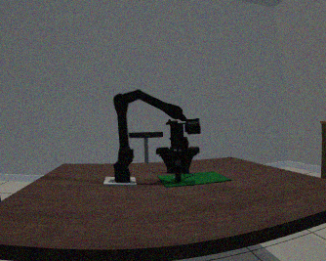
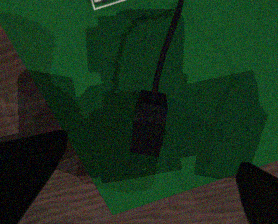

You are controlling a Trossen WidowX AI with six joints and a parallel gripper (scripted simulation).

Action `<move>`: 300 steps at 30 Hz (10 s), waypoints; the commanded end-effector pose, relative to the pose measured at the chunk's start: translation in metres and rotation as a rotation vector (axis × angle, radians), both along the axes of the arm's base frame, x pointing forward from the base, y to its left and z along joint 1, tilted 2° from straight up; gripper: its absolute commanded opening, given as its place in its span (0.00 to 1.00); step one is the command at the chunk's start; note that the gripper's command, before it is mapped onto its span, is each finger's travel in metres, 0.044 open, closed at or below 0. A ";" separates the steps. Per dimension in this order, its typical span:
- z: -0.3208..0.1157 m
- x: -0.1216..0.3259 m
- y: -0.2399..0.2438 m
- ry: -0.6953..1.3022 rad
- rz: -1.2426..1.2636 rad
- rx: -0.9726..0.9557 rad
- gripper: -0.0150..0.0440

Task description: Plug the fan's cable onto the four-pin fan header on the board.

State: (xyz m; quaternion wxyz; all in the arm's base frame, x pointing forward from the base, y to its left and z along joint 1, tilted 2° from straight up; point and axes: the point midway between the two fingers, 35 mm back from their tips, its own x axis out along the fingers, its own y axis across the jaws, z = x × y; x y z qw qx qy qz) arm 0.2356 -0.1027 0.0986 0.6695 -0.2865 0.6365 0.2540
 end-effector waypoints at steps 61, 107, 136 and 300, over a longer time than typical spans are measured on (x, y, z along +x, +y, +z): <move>0.006 -0.002 0.001 0.015 0.004 0.002 0.25; 0.003 0.034 0.089 -0.013 -1.162 0.073 0.25; -0.012 0.028 0.090 -0.012 -1.168 0.073 0.25; 0.019 -0.050 0.111 -0.006 -1.162 0.071 0.69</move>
